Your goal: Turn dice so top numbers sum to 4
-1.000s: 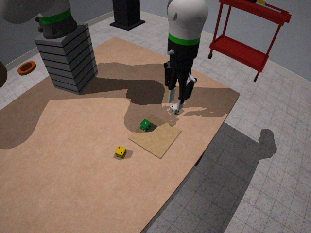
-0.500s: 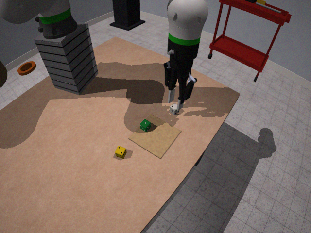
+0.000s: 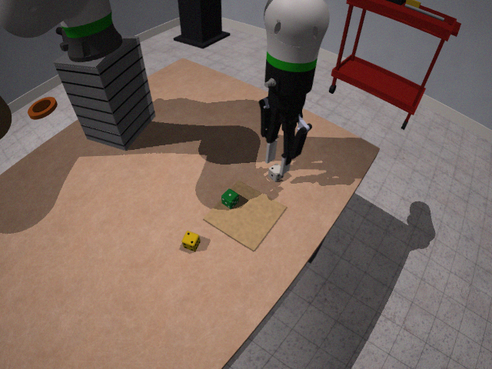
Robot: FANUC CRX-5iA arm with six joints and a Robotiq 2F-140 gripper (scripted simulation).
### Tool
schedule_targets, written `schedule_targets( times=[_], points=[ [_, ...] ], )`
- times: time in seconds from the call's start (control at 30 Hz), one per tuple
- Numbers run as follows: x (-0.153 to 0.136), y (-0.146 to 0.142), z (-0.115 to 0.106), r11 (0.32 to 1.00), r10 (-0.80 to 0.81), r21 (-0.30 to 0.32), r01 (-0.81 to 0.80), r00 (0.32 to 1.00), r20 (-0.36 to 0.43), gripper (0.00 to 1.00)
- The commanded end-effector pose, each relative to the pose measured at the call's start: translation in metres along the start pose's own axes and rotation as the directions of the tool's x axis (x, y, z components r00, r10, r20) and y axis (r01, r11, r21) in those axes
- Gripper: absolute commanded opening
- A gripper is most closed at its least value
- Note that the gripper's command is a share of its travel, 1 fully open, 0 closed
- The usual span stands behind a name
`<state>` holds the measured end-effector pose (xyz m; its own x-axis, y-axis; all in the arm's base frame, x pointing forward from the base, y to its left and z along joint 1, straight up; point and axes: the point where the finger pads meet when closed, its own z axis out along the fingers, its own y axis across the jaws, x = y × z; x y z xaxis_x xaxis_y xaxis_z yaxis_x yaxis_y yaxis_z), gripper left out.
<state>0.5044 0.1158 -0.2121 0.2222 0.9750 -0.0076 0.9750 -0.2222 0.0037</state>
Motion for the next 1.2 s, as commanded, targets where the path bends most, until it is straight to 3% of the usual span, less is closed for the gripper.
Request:
schedule_targets(
  times=[0.0, 0.5, 1.17],
  points=[
    [0.000, 0.000, 0.000, 1.000, 0.000, 0.000, 0.000, 1.000, 0.000, 0.28],
    [0.000, 0.000, 0.002, 1.000, 0.000, 0.000, 0.000, 1.000, 0.000, 0.28],
    [0.000, 0.000, 0.032, 1.000, 0.000, 0.000, 0.000, 1.000, 0.000, 0.28]
  ],
)
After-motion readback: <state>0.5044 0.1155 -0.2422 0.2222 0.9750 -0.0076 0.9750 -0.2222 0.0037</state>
